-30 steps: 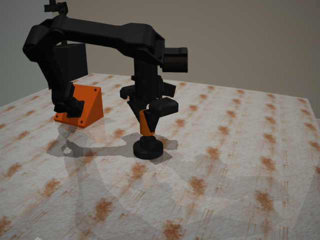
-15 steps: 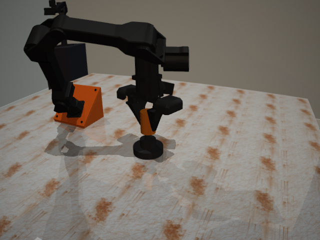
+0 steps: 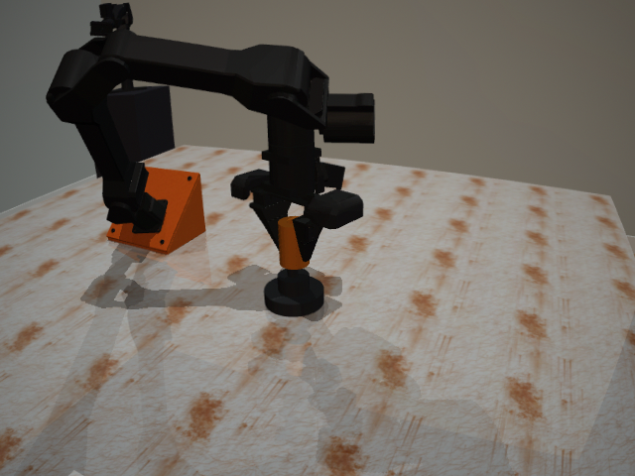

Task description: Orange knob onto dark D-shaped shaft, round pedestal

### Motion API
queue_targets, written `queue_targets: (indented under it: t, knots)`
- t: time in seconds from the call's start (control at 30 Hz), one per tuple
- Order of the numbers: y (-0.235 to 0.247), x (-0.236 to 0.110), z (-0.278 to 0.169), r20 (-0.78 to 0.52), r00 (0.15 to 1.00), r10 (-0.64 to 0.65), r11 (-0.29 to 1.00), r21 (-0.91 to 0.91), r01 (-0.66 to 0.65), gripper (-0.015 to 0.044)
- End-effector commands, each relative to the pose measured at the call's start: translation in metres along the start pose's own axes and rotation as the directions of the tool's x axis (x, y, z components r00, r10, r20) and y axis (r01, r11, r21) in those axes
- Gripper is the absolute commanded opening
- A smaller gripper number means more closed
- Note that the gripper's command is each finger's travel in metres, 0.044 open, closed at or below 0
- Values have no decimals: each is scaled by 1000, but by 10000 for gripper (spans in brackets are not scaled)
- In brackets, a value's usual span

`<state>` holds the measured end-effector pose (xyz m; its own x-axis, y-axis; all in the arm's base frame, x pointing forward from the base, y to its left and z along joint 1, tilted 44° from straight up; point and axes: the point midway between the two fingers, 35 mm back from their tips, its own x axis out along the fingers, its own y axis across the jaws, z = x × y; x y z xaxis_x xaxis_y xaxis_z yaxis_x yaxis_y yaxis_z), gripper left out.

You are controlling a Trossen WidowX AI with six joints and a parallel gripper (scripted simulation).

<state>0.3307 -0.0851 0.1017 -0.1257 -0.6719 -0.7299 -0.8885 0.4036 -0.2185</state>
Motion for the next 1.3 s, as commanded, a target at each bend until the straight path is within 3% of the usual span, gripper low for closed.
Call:
queue_targets:
  t: [0.0, 0.93, 1.27]
  knots:
    - [3, 0, 0, -1, 1000, 0, 1000, -5, 0, 0]
    - [0, -3, 0, -1, 1000, -1, 1000, -5, 1, 0]
    - [-1, -3, 0, -1, 1000, -1, 977, -212, 0, 0]
